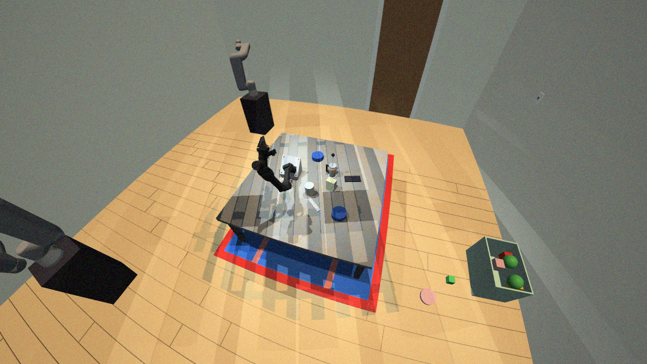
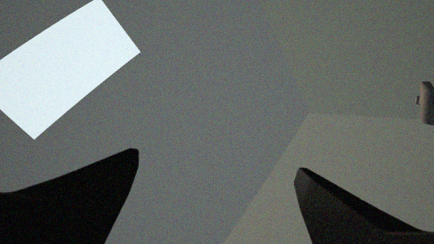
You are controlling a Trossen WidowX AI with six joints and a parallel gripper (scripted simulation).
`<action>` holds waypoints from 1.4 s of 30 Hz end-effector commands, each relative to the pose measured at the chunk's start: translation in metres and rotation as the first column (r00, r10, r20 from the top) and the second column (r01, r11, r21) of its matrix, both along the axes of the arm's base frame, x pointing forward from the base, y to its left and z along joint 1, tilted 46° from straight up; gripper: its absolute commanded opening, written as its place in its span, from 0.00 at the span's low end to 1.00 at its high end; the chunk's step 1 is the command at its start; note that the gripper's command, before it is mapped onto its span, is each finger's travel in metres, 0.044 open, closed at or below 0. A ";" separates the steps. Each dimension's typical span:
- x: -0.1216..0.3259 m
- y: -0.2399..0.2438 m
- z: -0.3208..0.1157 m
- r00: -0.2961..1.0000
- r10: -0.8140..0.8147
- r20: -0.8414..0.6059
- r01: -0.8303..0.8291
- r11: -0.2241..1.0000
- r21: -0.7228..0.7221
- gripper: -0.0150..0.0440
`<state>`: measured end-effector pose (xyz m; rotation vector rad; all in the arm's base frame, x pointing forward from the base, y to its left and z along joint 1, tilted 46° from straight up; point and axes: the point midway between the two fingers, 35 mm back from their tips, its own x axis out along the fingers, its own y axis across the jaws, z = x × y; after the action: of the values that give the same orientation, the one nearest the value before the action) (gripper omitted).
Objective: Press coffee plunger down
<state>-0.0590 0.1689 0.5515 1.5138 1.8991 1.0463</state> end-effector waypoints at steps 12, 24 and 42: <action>0.015 0.084 -0.054 0.848 -0.242 0.471 0.298 0.954 -0.045 1.00; 0.082 0.159 -0.137 0.521 -0.230 0.822 0.567 0.813 -0.132 1.00; 0.265 0.170 -0.321 -0.066 0.636 0.769 0.868 0.417 -0.271 1.00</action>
<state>0.1672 0.3526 0.2747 0.1391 0.5670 0.4551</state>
